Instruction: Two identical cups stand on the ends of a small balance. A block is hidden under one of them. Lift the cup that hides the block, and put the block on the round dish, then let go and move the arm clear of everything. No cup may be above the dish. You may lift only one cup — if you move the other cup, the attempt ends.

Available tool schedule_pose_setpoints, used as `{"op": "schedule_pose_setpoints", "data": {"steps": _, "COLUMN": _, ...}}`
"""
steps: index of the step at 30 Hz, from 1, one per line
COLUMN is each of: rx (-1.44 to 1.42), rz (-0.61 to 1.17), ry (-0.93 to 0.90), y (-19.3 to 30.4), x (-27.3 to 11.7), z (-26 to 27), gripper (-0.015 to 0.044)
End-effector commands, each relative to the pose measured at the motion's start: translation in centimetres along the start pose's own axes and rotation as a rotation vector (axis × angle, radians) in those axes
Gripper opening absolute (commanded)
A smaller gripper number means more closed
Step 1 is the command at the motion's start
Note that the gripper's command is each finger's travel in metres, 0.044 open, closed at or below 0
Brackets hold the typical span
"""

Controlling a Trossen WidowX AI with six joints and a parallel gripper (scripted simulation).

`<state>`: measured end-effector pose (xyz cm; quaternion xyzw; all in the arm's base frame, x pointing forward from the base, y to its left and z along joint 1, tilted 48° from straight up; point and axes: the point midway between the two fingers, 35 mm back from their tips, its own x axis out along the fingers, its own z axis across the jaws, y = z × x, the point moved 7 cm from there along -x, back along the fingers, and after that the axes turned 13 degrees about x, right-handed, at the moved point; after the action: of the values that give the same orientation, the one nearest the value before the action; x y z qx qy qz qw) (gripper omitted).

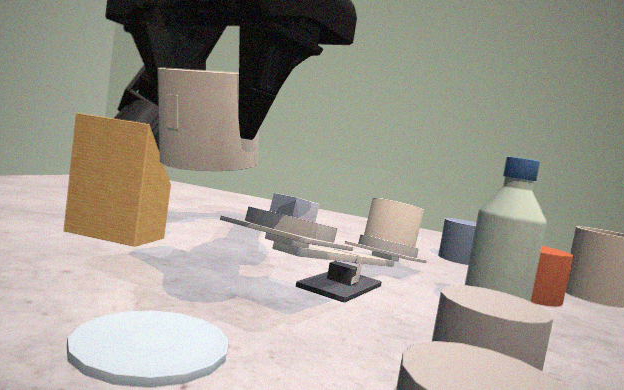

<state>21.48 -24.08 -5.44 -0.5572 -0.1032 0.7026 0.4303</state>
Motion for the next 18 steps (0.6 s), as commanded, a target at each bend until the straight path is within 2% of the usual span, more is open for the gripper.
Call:
{"op": "schedule_pose_setpoints", "data": {"steps": 1, "rx": 0.0, "rz": 0.004, "ry": 0.001, "y": 4.1, "x": 1.7, "z": 1.2, "gripper": 0.0}}
{"op": "schedule_pose_setpoints", "data": {"steps": 11, "rx": -0.003, "rz": 0.001, "ry": -0.002, "y": 11.6, "x": 6.3, "z": 4.5, "gripper": 0.0}}
{"op": "schedule_pose_setpoints", "data": {"steps": 18, "rx": -0.003, "rz": 0.0, "ry": -0.003, "y": 12.0, "x": 6.8, "z": 4.8, "gripper": 0.0}}
